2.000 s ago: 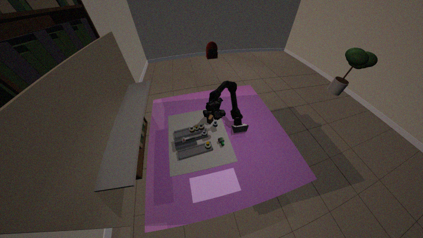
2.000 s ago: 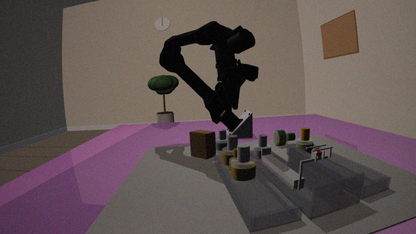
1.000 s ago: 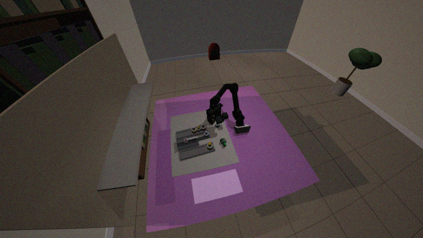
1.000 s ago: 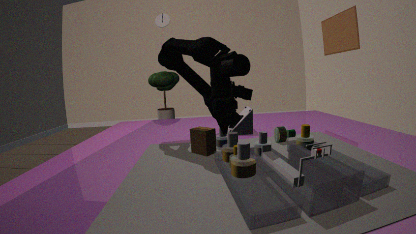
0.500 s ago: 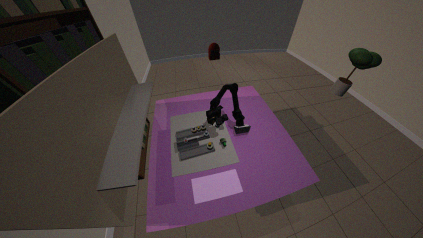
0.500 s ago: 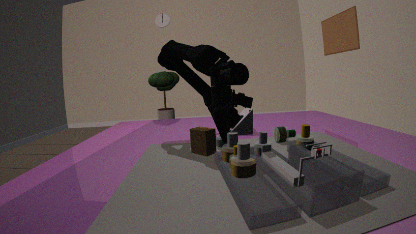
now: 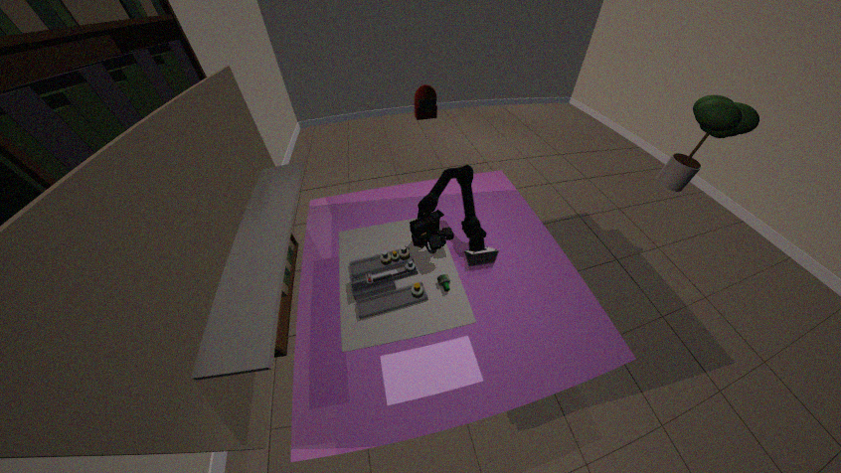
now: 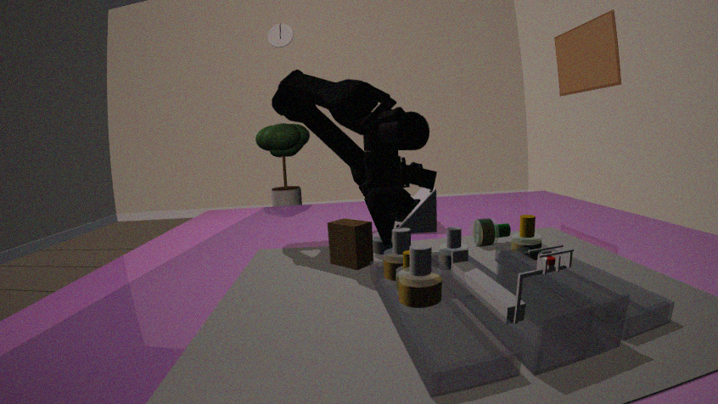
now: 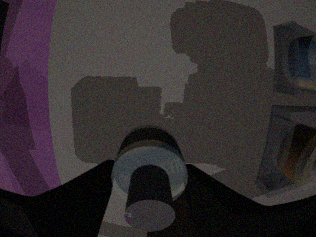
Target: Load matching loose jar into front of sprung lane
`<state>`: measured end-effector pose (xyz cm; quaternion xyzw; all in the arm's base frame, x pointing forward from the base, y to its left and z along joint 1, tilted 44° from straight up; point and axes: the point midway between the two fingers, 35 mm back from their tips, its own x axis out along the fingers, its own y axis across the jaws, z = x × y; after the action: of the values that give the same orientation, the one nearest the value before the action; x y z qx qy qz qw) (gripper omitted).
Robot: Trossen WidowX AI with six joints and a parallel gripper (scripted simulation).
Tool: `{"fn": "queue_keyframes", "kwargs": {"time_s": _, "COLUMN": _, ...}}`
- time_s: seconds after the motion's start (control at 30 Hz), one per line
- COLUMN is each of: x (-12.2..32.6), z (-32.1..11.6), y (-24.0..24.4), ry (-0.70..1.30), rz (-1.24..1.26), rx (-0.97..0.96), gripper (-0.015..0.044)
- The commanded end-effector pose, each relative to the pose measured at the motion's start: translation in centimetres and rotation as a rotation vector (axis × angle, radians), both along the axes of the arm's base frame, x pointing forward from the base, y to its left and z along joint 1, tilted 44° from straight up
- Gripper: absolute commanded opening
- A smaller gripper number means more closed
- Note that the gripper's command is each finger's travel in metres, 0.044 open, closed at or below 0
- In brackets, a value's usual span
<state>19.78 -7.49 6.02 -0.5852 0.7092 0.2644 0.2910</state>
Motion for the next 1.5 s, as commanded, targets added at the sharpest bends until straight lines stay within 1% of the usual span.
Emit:
{"fn": "queue_keyframes", "kwargs": {"time_s": 0.0, "x": 0.0, "z": 0.0, "y": 0.0, "ry": 0.002, "rz": 0.003, "rx": -0.001, "gripper": 0.0144}}
{"fn": "queue_keyframes", "kwargs": {"time_s": 0.17, "x": 0.6, "z": 1.1, "y": 1.1, "ry": 0.001, "rz": 0.005, "rx": 0.004, "gripper": 0.0013}}
{"fn": "queue_keyframes", "kwargs": {"time_s": 0.2, "x": 0.8, "z": 1.4, "y": 1.5, "ry": 0.001, "rz": 0.005, "rx": 0.005, "gripper": 0.0}}
{"fn": "queue_keyframes", "kwargs": {"time_s": 0.73, "x": 1.8, "z": 6.8, "y": 7.1, "ry": 0.004, "rz": 0.004, "rx": 0.003, "gripper": 0.0}}
{"fn": "queue_keyframes", "kwargs": {"time_s": 0.83, "x": 1.9, "z": 7.0, "y": 7.3, "ry": 0.0, "rz": -0.001, "rx": 0.001, "gripper": 0.0}}
{"fn": "queue_keyframes", "kwargs": {"time_s": 1.47, "x": 5.4, "z": 3.3, "y": 8.0, "ry": -0.452, "rz": -0.481, "rx": -0.094, "gripper": 0.0}}
